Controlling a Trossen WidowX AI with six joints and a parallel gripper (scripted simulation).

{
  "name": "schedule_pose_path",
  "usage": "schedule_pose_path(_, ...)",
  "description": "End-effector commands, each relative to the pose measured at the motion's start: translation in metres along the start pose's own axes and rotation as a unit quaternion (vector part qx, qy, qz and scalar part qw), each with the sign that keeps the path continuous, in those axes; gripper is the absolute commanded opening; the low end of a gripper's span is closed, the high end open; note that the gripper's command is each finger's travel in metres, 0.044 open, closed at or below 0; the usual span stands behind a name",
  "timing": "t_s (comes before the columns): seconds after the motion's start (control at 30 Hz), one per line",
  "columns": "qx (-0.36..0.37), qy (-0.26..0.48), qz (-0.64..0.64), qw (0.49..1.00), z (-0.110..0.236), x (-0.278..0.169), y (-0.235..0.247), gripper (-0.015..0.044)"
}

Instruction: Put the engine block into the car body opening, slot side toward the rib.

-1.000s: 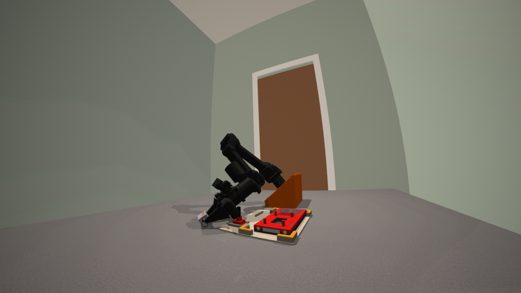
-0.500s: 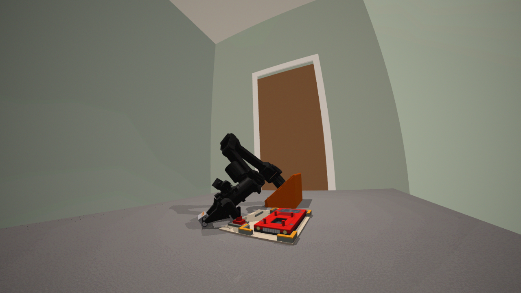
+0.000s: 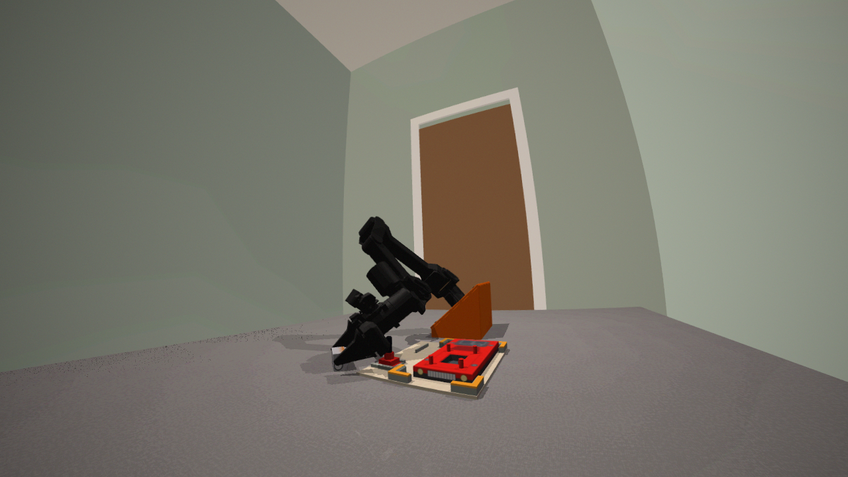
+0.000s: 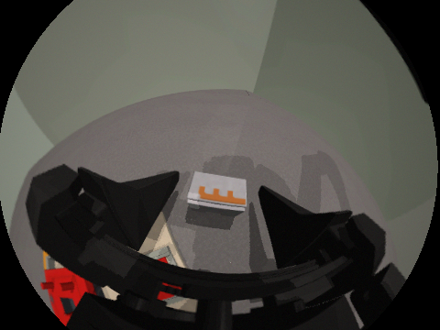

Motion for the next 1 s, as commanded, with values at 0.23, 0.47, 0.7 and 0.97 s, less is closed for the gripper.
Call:
schedule_pose_path(0.23, 0.005, 0.001, 0.001, 1.0, 0.0253, 0.0044, 0.0003, 0.044)
schedule_pose_path(0.47, 0.005, 0.001, 0.001, 1.0, 0.0253, 0.0044, 0.0003, 0.044)
schedule_pose_path(0.7, 0.005, 0.001, 0.001, 1.0, 0.0253, 0.0044, 0.0003, 0.044)
schedule_pose_path(0.97, 0.006, -0.003, -0.002, 1.0, 0.0239, 0.0067, 0.0011, 0.044)
Point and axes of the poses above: the point midway between the two fingers, 35 mm back from their tips, its own z axis back along the fingers, its own y axis across the jaws, x = y × z, the point moved 10 cm from there along z, back along the fingers, and after that the axes turned 7 degrees about z, right-handed, at the moved point
